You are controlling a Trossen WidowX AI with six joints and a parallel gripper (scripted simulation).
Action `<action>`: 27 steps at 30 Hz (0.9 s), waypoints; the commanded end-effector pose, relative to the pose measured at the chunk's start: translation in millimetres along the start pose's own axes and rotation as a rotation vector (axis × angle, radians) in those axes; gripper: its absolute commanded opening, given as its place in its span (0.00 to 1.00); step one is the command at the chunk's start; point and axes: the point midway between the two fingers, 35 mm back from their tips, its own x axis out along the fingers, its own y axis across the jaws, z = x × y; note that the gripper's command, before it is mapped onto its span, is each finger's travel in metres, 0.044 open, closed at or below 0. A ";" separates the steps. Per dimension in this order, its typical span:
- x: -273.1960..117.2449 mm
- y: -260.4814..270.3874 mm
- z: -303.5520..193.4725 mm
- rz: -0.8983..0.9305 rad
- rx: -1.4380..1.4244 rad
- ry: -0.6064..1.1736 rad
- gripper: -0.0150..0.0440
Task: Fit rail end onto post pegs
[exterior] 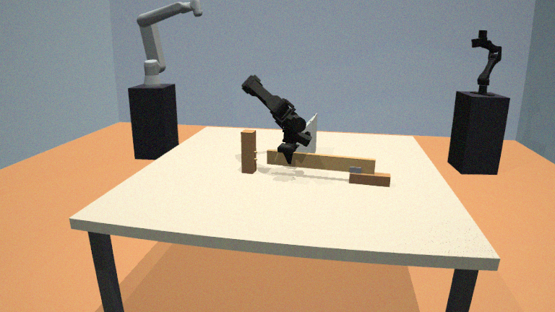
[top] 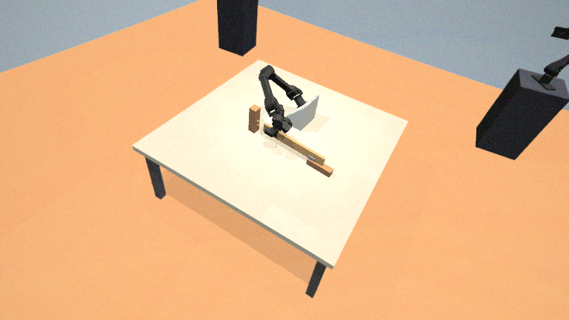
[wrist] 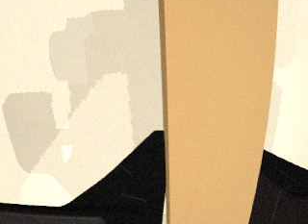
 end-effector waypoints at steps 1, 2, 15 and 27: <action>-1.9 -0.2 -1.8 -0.003 -0.003 -0.002 0.25; -1.9 -0.2 -2.1 -0.003 -0.003 -0.002 0.25; -1.2 -0.1 -6.2 -0.003 -0.003 -0.002 0.25; -0.2 -0.1 -9.8 -0.003 -0.003 -0.002 0.25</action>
